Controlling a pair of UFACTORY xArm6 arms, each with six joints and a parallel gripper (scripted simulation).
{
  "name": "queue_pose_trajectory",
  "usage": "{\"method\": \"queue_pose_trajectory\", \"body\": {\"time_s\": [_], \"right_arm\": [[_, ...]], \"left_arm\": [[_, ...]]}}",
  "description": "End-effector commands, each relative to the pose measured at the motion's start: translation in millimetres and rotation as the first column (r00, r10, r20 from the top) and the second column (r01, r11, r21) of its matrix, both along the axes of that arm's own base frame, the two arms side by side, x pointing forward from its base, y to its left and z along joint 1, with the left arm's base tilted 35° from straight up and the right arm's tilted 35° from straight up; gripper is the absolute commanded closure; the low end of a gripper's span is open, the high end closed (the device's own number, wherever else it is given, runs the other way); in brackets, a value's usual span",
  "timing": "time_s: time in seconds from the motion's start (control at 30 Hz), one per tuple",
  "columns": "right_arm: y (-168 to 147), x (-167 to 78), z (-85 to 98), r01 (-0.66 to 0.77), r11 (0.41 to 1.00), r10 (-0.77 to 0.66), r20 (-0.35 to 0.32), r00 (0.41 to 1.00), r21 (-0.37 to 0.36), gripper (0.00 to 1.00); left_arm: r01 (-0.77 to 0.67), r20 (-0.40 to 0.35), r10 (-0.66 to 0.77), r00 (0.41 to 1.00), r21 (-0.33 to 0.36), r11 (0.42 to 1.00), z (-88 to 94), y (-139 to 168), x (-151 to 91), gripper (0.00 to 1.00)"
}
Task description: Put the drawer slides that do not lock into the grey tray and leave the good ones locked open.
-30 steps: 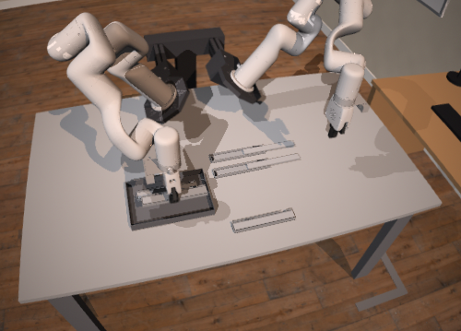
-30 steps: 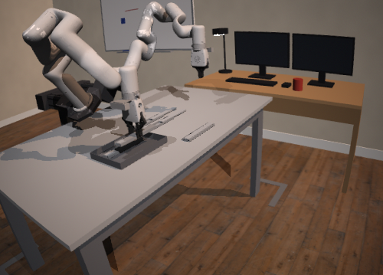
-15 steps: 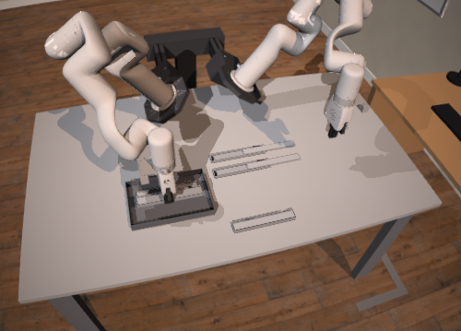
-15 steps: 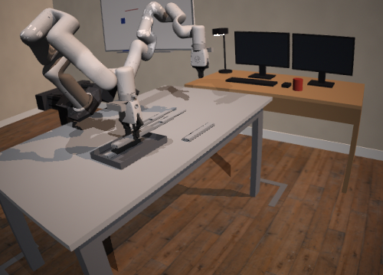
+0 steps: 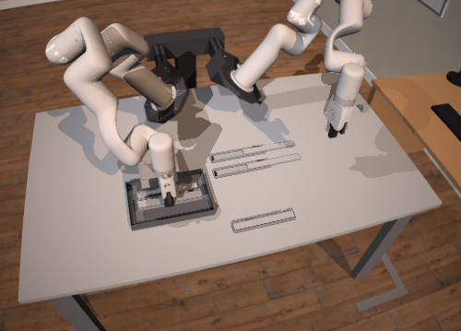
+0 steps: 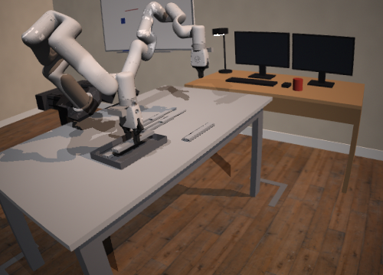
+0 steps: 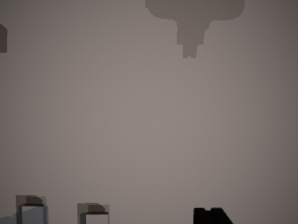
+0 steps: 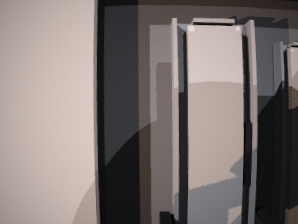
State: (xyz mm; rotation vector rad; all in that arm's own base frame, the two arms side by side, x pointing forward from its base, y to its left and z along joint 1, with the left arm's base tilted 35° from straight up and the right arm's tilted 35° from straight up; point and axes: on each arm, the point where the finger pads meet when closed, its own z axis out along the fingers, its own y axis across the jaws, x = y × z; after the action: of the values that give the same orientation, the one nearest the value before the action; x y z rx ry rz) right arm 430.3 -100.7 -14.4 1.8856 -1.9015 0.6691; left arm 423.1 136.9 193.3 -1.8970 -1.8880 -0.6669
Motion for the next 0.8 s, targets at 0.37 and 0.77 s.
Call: {"method": "queue_pose_trajectory", "body": {"time_s": [0.37, 0.77], "right_arm": [[-19.6, 4.2, -26.8, -0.002, 1.0, 0.002, 0.004, 1.0, 0.0, 1.0], [-24.4, 4.7, -33.5, -0.002, 1.0, 0.002, 0.004, 1.0, 0.0, 1.0]], "left_arm": [[0.001, 0.004, -0.001, 1.0, 0.0, 1.0, 1.3, -0.4, 1.0, 1.0], [0.001, 0.004, -0.001, 1.0, 0.0, 1.0, 1.3, -0.4, 1.0, 1.0]]}}
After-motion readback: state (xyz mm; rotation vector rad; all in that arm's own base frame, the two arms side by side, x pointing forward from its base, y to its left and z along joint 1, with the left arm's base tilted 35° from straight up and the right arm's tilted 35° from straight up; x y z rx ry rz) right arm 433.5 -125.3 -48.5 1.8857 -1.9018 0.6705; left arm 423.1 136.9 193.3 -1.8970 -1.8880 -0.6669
